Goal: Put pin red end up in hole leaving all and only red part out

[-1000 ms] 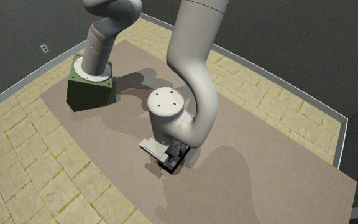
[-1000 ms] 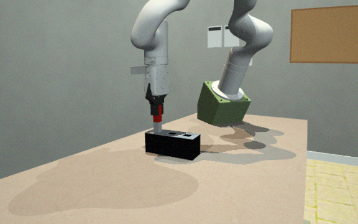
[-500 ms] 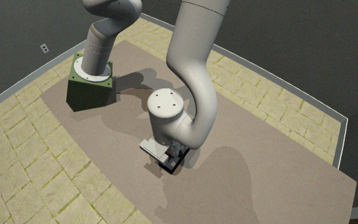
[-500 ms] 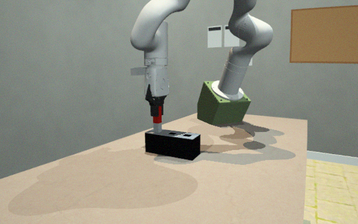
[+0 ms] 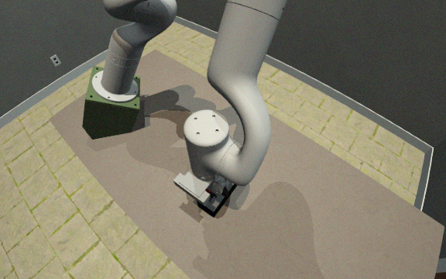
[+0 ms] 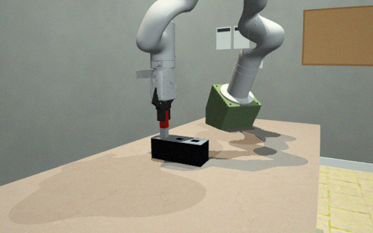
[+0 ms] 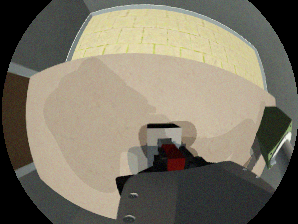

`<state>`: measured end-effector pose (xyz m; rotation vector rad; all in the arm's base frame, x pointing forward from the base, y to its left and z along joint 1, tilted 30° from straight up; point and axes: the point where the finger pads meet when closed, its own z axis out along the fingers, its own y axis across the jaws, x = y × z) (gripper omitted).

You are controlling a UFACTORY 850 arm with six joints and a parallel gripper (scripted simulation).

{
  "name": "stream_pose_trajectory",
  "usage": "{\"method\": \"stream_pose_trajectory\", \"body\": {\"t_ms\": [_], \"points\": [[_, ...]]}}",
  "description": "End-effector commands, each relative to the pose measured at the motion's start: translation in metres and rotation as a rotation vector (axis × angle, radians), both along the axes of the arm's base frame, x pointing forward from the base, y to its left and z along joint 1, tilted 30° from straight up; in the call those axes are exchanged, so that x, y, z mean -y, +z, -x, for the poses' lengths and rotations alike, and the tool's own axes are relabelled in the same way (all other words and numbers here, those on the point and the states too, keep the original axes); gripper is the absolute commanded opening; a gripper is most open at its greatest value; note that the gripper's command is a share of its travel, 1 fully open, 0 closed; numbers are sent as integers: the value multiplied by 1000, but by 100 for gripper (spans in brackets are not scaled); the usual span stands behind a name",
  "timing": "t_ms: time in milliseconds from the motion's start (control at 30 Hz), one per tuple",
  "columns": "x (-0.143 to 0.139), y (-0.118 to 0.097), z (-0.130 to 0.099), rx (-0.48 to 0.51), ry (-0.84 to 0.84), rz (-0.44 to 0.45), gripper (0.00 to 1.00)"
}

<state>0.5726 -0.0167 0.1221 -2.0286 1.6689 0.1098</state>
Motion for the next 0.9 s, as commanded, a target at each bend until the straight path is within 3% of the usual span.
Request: {"method": "stream_pose_trajectory", "body": {"t_ms": [0, 867], "points": [[0, 1, -1, 2, -1, 0, 0], [-2, -3, -2, 6, 0, -2, 0]]}}
